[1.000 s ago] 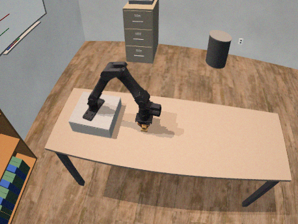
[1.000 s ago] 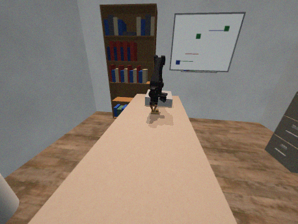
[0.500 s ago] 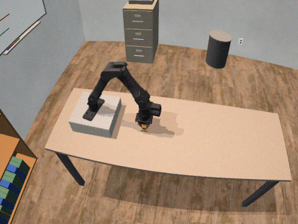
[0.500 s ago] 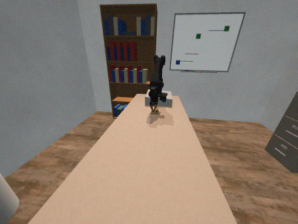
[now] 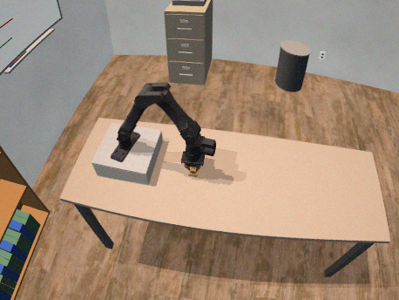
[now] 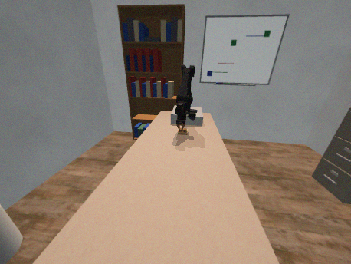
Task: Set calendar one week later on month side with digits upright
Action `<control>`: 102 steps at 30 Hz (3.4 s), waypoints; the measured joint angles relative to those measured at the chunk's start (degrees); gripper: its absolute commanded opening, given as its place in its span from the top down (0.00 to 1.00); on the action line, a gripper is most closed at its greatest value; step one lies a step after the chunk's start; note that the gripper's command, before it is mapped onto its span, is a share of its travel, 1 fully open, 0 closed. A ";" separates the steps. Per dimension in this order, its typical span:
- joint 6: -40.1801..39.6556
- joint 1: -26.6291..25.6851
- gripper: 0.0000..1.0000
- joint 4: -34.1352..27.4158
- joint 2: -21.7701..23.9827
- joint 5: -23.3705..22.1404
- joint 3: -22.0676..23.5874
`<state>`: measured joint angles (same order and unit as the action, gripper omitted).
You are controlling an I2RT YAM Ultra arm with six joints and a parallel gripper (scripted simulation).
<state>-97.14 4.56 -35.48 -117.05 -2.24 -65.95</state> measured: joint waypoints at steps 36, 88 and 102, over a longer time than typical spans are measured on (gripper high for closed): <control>0.00 0.00 0.63 0.00 0.00 0.00 -0.02; -0.55 -0.57 0.00 -17.73 10.14 0.00 -8.26; -0.55 -0.57 0.00 -18.45 10.12 0.00 -8.26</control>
<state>-97.69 3.99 -53.93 -106.94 -2.24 -74.22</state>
